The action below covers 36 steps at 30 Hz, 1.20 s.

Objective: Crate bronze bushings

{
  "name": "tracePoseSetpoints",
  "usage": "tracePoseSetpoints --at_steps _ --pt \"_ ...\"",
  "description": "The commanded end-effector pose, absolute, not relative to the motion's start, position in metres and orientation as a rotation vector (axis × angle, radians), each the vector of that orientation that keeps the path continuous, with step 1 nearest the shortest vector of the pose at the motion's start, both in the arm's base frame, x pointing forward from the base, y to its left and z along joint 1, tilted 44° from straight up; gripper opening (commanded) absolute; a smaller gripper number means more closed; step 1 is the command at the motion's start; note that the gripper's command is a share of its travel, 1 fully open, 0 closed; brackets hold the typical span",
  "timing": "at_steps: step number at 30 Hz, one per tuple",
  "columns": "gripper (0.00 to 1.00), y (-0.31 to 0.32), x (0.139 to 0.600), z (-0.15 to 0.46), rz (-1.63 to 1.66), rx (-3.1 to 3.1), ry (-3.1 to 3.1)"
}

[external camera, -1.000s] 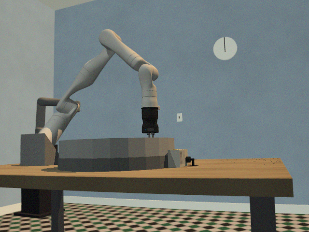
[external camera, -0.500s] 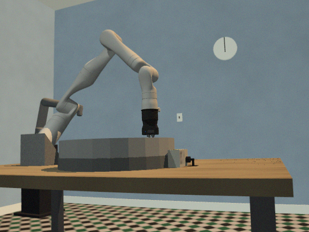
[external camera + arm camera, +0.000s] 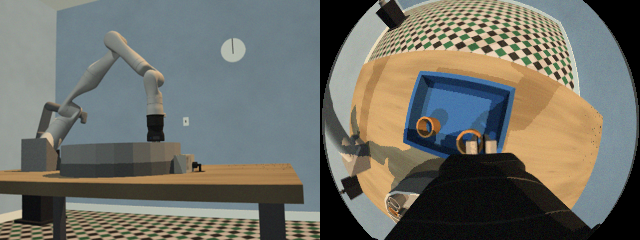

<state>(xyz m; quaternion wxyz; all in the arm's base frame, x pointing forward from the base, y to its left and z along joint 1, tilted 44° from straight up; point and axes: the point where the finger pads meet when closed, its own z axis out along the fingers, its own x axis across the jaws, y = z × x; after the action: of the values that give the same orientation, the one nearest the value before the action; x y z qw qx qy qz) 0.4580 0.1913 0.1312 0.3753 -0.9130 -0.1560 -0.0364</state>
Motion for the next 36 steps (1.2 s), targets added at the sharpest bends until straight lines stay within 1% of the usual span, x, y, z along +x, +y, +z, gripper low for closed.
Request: tracePoseSetpoints --at_steps 1,36 --pt "0.0 0.191 0.458 0.131 -0.094 -2.337 -0.399" --pt "0.0 0.203 0.458 0.119 -0.094 -2.337 -0.399"
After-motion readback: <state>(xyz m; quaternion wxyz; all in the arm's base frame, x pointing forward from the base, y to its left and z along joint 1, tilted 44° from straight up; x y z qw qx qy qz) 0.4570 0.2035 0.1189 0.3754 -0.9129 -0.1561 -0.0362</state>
